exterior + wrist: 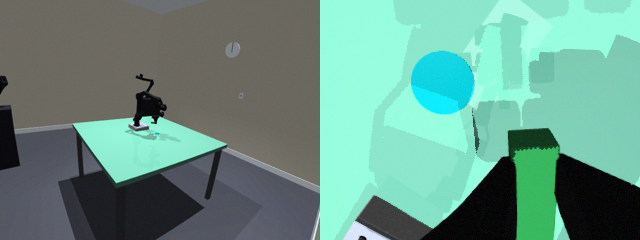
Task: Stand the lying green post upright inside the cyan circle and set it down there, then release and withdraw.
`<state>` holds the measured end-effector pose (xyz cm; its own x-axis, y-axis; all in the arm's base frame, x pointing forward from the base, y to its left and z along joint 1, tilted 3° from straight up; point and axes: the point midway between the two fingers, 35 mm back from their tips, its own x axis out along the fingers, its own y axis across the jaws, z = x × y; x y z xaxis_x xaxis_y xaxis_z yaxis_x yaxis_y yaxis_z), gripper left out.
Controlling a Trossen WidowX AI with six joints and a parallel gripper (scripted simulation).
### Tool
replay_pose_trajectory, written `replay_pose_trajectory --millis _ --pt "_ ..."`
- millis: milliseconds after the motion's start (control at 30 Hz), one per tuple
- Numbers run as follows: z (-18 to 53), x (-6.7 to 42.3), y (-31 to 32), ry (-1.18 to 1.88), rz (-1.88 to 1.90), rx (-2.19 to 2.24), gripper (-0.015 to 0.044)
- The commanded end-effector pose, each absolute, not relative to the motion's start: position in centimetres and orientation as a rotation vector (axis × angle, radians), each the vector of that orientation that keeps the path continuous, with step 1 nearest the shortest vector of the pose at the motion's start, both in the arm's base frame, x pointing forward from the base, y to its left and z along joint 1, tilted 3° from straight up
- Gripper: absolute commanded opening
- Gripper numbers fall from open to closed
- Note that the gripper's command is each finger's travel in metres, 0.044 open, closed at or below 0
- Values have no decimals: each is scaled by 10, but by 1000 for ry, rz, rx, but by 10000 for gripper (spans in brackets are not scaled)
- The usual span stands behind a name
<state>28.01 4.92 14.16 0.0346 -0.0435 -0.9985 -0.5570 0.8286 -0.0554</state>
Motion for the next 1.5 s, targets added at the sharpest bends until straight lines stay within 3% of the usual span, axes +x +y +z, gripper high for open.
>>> replay_pose_trajectory --millis 0,600,1467 --pt "142 276 59 1486 483 -573 23" --pt "143 256 107 1398 783 -880 23" --pt "129 265 110 1307 816 -737 23"
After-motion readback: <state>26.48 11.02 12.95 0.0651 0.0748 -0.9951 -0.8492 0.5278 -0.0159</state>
